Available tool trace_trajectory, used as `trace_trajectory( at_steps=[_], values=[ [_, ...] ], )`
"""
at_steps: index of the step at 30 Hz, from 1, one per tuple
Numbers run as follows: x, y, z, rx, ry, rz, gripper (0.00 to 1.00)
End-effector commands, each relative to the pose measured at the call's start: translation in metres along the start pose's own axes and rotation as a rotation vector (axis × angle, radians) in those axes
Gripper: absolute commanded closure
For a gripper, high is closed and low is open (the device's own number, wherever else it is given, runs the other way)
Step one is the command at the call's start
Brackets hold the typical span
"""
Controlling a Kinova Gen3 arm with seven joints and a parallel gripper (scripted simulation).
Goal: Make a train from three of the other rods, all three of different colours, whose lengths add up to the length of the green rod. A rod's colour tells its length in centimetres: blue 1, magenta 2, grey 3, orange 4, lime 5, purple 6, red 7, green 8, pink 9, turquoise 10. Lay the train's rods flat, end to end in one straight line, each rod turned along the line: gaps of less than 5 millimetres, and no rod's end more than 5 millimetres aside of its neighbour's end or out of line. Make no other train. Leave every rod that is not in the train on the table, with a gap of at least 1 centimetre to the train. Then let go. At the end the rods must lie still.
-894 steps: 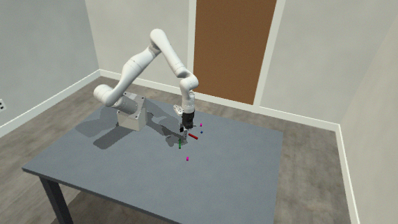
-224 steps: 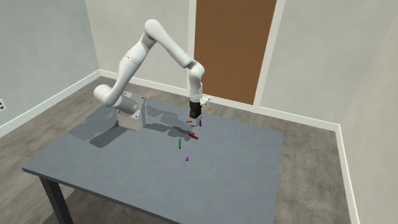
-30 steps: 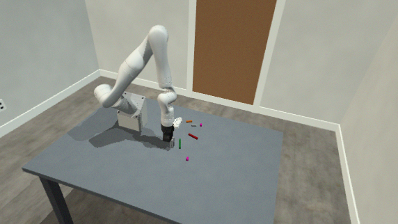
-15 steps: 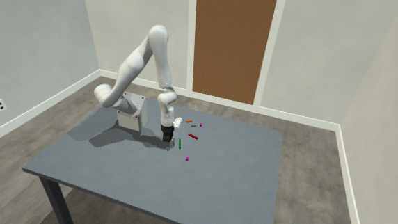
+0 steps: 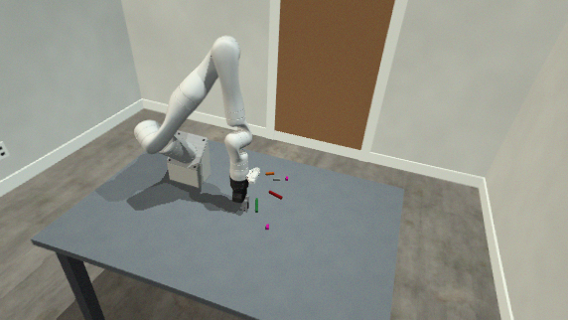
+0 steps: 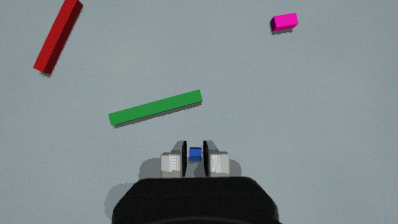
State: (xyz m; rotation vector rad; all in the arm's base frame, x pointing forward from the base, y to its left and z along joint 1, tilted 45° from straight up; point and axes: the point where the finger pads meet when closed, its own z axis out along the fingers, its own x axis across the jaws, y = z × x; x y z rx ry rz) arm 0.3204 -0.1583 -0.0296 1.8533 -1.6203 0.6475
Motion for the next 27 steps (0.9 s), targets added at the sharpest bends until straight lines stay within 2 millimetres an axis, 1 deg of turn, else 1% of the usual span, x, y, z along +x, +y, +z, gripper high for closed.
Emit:
trace_trajectory(
  at_steps=[1,3,4,19,23,27],
  values=[
    [0.0,0.0,0.0,0.001,0.0,0.0,0.52],
    [0.0,0.0,0.0,0.001,0.0,0.0,0.52],
    [0.0,0.0,0.0,0.001,0.0,0.0,0.46],
    [0.0,0.0,-0.002,0.001,0.0,0.0,0.46],
    [0.0,0.0,-0.008,0.001,0.0,0.0,0.46],
    [0.0,0.0,-0.018,0.001,0.0,0.0,0.46]
  ],
)
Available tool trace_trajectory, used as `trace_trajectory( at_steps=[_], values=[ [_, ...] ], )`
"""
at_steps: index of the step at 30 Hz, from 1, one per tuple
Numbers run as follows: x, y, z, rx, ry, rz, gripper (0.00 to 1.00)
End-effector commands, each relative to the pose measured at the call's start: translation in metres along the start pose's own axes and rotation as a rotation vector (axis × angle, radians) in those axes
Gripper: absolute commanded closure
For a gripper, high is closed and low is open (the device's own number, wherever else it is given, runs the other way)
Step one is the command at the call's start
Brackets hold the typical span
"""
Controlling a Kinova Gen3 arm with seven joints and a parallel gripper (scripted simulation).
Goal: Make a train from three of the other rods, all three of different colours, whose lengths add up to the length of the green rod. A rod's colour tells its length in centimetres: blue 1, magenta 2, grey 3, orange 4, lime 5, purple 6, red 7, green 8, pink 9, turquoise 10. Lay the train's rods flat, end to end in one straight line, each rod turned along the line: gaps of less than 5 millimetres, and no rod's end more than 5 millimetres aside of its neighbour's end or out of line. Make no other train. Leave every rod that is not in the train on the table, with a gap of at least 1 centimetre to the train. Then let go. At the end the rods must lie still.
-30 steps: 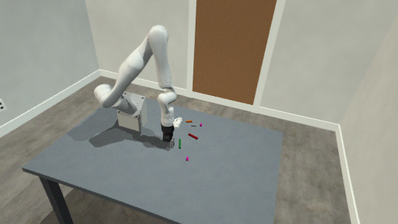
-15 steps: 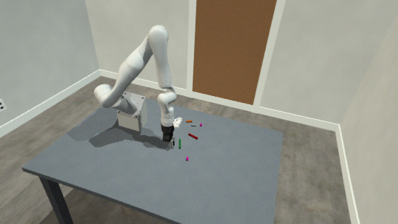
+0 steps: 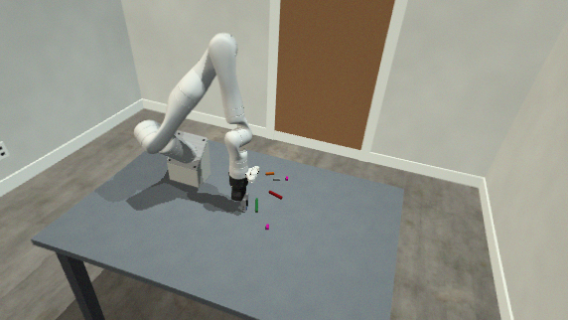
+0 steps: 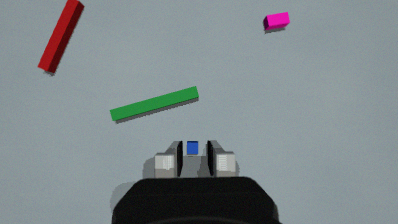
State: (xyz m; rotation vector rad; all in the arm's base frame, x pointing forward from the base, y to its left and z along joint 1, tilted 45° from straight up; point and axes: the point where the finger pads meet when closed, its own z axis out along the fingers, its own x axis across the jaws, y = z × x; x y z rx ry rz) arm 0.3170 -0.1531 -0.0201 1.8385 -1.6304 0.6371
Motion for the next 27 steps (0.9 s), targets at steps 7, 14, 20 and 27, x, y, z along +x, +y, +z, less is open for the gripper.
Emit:
trace_trajectory(
  at_steps=[7,14,20,27],
  values=[
    [-0.003,-0.004,-0.027,0.015,0.001,-0.009,0.46],
    [-0.003,-0.003,-0.056,0.015,0.001,-0.009,0.46],
    [-0.003,-0.003,-0.069,0.015,0.001,-0.009,0.46],
    [-0.003,-0.003,-0.08,0.015,0.001,-0.009,0.46]
  ],
)
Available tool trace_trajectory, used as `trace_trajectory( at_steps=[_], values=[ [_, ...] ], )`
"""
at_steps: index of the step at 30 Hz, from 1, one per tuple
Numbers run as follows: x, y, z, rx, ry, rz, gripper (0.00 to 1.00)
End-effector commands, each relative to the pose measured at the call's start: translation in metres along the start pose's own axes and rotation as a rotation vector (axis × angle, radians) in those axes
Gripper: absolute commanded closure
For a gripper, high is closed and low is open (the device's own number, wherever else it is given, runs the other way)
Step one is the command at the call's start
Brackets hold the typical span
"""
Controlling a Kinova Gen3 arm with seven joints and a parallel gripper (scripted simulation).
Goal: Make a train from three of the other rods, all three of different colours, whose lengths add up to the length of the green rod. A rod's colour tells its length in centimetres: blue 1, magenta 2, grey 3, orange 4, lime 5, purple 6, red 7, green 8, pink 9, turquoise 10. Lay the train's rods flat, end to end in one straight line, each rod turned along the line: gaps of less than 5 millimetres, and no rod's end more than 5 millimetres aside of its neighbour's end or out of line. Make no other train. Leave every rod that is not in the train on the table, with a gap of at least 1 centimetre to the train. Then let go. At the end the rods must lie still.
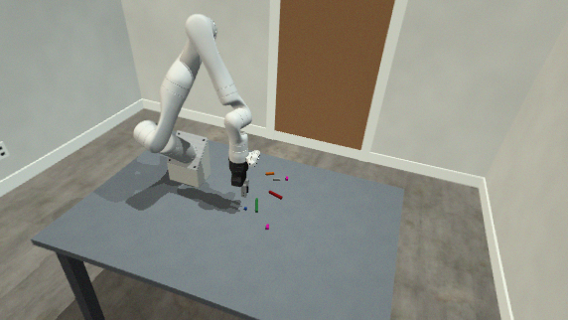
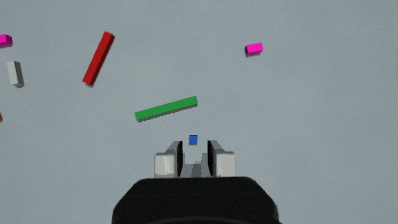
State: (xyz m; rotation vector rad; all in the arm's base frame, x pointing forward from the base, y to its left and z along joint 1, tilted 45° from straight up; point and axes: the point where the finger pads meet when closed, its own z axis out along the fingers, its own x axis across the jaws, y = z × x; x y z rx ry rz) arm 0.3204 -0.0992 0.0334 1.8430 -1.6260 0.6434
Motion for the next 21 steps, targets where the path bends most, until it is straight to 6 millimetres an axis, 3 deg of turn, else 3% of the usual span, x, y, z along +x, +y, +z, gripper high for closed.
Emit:
trace_trajectory(
  at_steps=[1,3,4,21],
  values=[
    [-0.0024,-0.0022,-0.004,0.009,-0.001,-0.006,0.46],
    [-0.0024,-0.0022,-0.0041,0.009,-0.001,-0.006,0.46],
    [-0.0024,-0.0022,-0.0041,0.009,-0.001,-0.006,0.0],
    [-0.0024,-0.0022,-0.0041,0.009,-0.001,-0.006,0.0]
  ],
)
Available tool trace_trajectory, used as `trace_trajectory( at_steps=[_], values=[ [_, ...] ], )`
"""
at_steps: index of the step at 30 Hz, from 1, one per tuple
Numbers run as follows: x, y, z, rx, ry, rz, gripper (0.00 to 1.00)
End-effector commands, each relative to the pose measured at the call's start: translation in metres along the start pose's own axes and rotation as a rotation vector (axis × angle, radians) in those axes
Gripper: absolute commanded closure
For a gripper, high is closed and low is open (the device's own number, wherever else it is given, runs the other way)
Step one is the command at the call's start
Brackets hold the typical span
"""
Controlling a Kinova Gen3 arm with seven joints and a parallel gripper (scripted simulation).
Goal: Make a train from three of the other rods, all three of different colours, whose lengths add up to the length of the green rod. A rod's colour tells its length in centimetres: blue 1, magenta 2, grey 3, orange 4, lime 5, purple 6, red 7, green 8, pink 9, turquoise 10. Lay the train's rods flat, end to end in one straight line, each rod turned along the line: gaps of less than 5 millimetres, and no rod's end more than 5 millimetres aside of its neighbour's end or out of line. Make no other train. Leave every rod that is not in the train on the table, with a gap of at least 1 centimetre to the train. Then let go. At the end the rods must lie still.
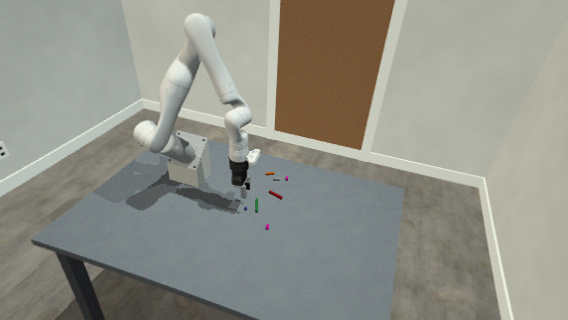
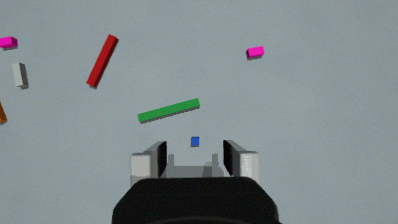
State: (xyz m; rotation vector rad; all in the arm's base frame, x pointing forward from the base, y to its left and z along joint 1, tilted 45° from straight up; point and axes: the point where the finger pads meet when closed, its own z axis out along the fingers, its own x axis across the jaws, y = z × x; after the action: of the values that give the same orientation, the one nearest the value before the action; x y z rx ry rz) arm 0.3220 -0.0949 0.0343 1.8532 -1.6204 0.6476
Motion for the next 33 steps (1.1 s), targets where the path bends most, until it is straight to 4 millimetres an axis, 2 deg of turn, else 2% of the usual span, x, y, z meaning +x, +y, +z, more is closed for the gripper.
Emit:
trace_trajectory(
  at_steps=[1,23,33],
  values=[
    [-0.0002,-0.0004,-0.0004,0.001,0.0,0.0,0.0],
    [-0.0021,-0.0028,-0.0005,0.002,0.001,-0.03,0.0],
    [-0.0073,-0.009,-0.001,0.003,0.003,-0.11,0.0]
  ],
)
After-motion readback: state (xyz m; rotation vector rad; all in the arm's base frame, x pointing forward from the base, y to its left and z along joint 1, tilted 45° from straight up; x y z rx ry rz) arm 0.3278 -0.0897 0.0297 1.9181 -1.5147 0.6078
